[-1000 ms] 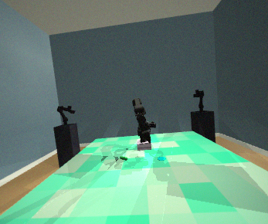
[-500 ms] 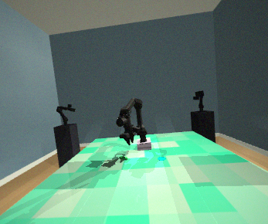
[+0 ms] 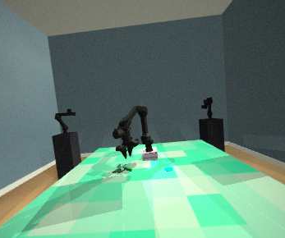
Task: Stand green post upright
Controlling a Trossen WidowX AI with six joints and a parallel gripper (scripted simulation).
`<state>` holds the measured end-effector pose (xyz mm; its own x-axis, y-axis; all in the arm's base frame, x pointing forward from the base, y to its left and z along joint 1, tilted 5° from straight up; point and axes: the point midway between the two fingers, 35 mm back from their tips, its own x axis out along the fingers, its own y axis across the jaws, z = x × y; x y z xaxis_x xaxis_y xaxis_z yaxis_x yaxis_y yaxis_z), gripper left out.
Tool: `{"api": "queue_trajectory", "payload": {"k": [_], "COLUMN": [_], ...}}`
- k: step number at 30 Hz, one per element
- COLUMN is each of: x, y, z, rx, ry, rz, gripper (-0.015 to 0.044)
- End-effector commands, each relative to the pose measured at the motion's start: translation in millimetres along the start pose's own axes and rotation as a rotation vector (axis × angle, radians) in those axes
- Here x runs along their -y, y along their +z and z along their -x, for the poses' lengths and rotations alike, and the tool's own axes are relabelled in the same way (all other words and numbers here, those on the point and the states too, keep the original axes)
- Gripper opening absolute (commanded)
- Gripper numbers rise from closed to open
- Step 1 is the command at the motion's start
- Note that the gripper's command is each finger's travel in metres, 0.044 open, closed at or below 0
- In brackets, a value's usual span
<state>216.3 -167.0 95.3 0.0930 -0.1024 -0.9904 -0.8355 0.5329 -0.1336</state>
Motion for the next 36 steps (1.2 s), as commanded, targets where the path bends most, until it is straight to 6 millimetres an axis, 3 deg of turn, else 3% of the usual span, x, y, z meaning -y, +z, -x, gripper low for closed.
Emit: {"api": "queue_trajectory", "payload": {"k": [1, 5, 7, 11, 19, 25, 36], "x": [-6.6, -13.9, -15.7, -15.7, -15.7, -15.2, -8.2], "y": [-1.9, -1.7, -1.6, -1.6, -1.6, -1.7, -1.9], "z": [-47.4, -87.0, -93.3, -93.3, -93.3, -91.5, -60.6], "rx": [-0.005, -0.005, -0.005, -0.005, -0.005, -0.005, -0.005], "ry": [0.036, 0.037, 0.037, 0.037, 0.037, 0.037, 0.036], "rz": [0.002, 0.002, 0.002, 0.002, 0.002, 0.002, 0.002], "gripper": [0.0233, 0.0233, 0.0233, 0.0233, 0.0023, 0.0023, 0.0023]}}
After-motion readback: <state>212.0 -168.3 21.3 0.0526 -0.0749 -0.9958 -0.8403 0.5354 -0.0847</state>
